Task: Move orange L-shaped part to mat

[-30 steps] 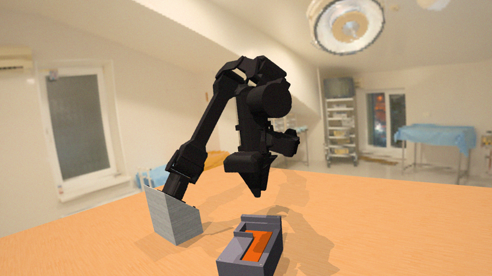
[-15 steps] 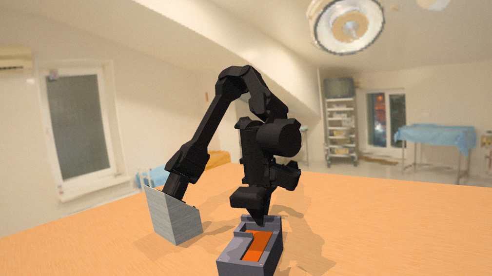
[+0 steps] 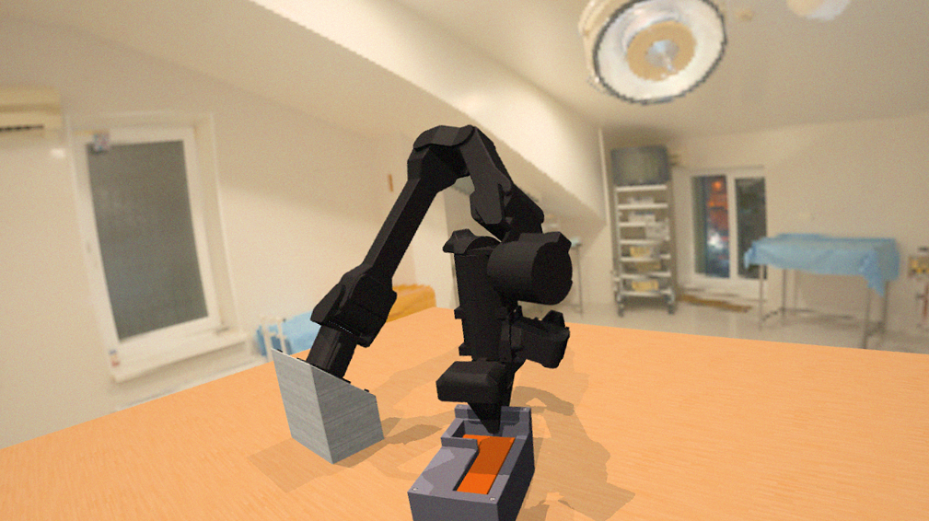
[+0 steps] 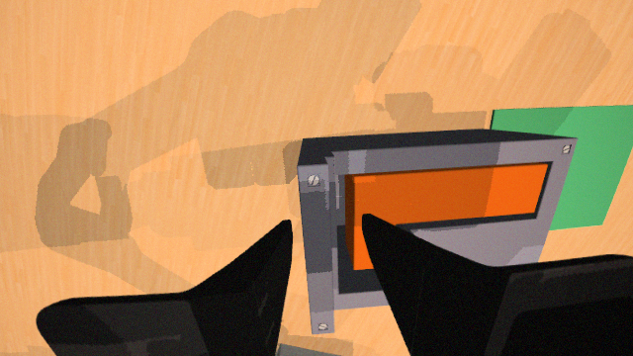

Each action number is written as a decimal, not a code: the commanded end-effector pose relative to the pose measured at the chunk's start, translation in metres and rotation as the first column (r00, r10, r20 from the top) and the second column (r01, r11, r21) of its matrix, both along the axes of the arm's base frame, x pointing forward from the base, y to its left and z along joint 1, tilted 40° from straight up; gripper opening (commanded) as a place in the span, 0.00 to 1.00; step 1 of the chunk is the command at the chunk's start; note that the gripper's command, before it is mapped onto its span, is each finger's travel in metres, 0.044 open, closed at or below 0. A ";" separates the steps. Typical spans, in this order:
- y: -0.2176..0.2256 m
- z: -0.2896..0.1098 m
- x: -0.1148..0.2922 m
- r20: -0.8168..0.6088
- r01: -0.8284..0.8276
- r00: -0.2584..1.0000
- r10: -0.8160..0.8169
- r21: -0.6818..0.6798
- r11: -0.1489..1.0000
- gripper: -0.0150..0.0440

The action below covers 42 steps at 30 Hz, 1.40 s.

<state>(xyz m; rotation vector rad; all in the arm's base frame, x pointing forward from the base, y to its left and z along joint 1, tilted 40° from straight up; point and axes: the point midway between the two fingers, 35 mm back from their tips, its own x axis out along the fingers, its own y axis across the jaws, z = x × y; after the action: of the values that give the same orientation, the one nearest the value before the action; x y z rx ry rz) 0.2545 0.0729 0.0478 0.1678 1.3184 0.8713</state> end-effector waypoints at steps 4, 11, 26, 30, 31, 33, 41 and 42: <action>0.009 -0.012 -0.004 -0.018 0.001 1.000 -0.001 0.005 1.000 0.56; 0.016 -0.020 -0.004 -0.018 0.001 1.000 -0.001 0.006 1.000 0.56; 0.022 -0.027 -0.005 -0.018 0.001 1.000 -0.001 0.007 1.000 0.56; 0.022 -0.027 -0.005 -0.018 0.001 1.000 -0.001 0.007 1.000 0.56; 0.022 -0.027 -0.005 -0.018 0.001 1.000 -0.001 0.007 1.000 0.56; 0.022 -0.027 -0.005 -0.018 0.001 1.000 -0.001 0.007 1.000 0.56; 0.023 -0.023 -0.002 -0.003 -0.004 1.000 0.004 0.015 1.000 0.56; 0.023 -0.023 -0.002 -0.003 -0.004 1.000 0.004 0.015 1.000 0.56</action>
<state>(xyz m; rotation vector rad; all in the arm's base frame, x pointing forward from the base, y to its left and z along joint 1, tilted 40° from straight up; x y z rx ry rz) 0.2521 0.0961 0.0243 0.1785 1.3160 0.8843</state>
